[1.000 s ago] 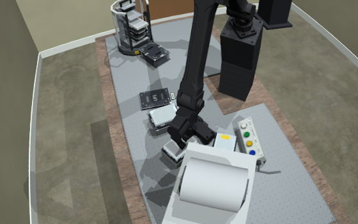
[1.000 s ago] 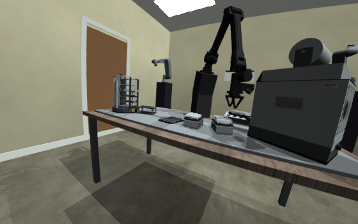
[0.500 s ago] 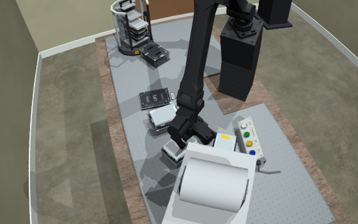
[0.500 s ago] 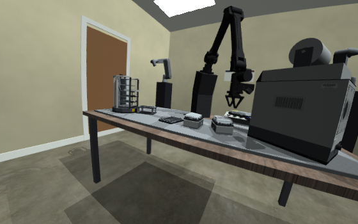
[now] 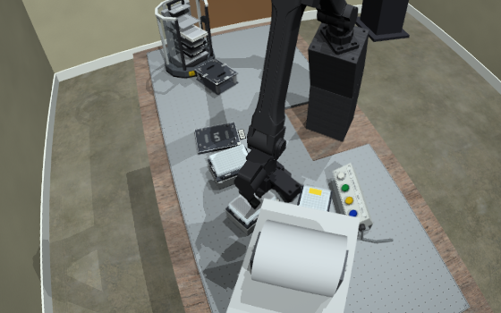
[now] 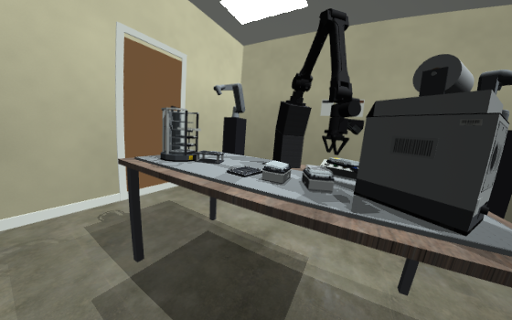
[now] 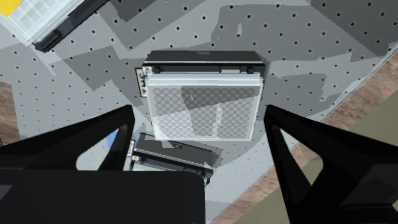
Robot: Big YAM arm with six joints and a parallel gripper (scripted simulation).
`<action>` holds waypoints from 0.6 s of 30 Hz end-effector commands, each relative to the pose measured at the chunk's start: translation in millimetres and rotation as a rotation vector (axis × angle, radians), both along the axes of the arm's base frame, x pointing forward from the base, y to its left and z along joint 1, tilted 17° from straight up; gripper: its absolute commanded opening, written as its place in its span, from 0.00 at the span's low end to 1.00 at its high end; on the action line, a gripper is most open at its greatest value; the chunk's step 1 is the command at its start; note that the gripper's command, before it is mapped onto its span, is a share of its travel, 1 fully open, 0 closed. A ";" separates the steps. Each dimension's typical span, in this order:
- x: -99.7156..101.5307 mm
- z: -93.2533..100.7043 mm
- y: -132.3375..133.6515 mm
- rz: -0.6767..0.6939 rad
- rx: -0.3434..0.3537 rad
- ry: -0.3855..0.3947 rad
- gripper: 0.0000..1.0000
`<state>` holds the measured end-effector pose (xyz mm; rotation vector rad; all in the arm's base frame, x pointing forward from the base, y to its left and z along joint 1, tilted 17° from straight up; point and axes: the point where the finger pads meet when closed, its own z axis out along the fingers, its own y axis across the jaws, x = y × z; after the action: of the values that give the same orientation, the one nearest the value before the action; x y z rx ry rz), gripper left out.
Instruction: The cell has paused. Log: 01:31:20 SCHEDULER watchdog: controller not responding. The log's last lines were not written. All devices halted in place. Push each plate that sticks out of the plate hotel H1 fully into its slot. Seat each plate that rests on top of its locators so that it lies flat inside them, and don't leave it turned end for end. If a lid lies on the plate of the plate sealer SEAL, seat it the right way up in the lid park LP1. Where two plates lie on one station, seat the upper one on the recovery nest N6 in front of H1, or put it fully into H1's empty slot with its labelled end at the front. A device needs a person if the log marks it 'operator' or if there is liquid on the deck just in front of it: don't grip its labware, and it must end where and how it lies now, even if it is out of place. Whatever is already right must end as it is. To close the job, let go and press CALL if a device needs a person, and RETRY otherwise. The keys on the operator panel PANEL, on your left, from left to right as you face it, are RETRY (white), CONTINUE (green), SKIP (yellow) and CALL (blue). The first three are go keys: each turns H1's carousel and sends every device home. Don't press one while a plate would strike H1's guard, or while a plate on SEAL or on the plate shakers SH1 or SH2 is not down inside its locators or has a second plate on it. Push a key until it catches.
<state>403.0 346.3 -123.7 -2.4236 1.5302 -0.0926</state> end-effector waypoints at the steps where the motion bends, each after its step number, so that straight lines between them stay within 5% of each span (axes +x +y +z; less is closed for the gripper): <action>1: 8.8 4.6 8.7 0.002 0.014 -0.019 1.00; 7: 7.7 1.3 13.8 0.011 0.011 -0.018 1.00; 8: 12.3 24.2 17.4 0.011 0.028 -0.038 1.00; 18: -2.6 36.1 1.8 0.011 0.009 -0.018 1.00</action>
<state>407.4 350.1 -95.4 -2.4019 1.5160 -0.1033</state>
